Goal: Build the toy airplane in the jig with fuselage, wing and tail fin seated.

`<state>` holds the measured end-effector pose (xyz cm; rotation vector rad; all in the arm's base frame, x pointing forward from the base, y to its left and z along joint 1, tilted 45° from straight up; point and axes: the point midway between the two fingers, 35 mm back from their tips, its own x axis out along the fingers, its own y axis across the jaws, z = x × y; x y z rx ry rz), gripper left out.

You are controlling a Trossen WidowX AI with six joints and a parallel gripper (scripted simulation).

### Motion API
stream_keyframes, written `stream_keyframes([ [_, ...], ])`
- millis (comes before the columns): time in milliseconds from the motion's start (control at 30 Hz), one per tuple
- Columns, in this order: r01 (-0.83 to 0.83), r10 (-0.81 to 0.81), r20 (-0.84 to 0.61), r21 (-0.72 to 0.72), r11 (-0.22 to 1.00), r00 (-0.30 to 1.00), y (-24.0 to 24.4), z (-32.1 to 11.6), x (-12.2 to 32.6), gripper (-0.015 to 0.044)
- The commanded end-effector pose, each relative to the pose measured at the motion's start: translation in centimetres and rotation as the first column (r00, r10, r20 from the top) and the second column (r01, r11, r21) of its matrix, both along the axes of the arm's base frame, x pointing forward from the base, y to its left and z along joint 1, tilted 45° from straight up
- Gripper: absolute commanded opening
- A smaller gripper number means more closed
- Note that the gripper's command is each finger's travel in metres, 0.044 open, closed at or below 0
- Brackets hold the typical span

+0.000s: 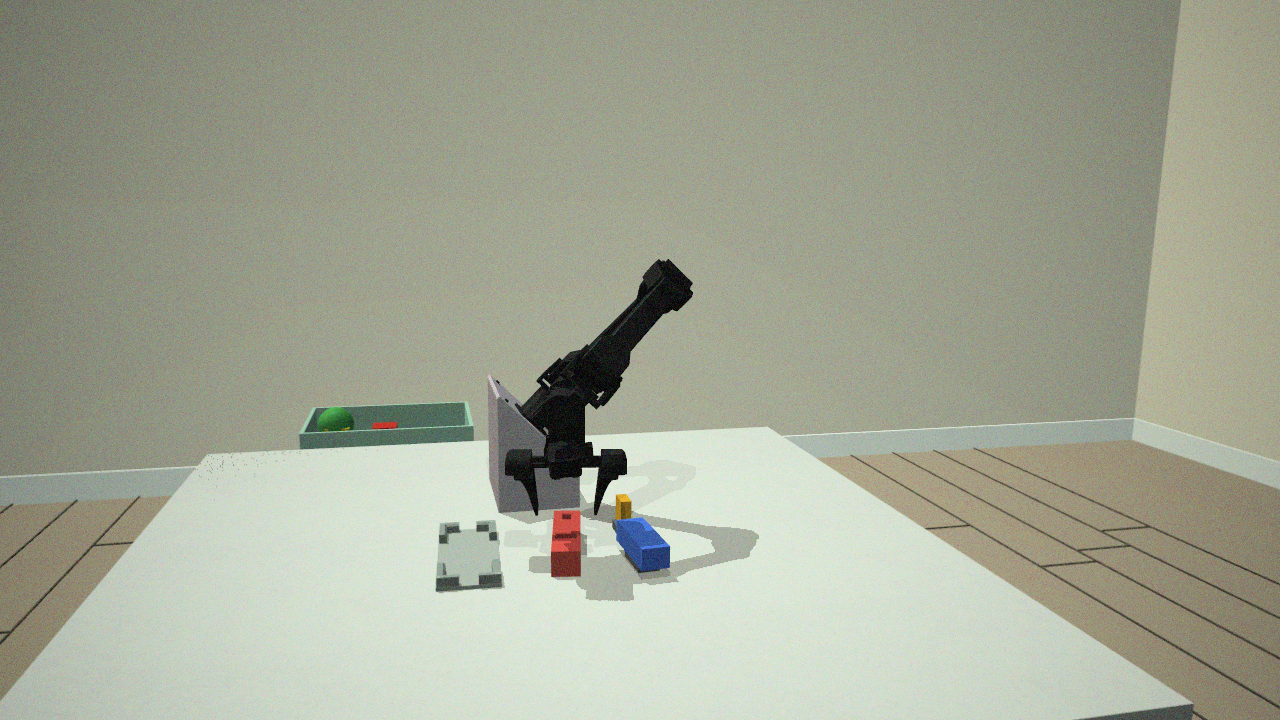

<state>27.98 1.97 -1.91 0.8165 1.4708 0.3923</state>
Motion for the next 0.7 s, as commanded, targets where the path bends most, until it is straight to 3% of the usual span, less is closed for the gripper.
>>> stream_keyframes([
  [0,0.003,-0.003,-0.006,0.007,1.000,1.000,0.7,-0.7,0.0,0.0440],
  [667,0.002,-0.002,-0.008,0.006,1.000,1.000,2.8,-2.8,0.4,0.0440],
])
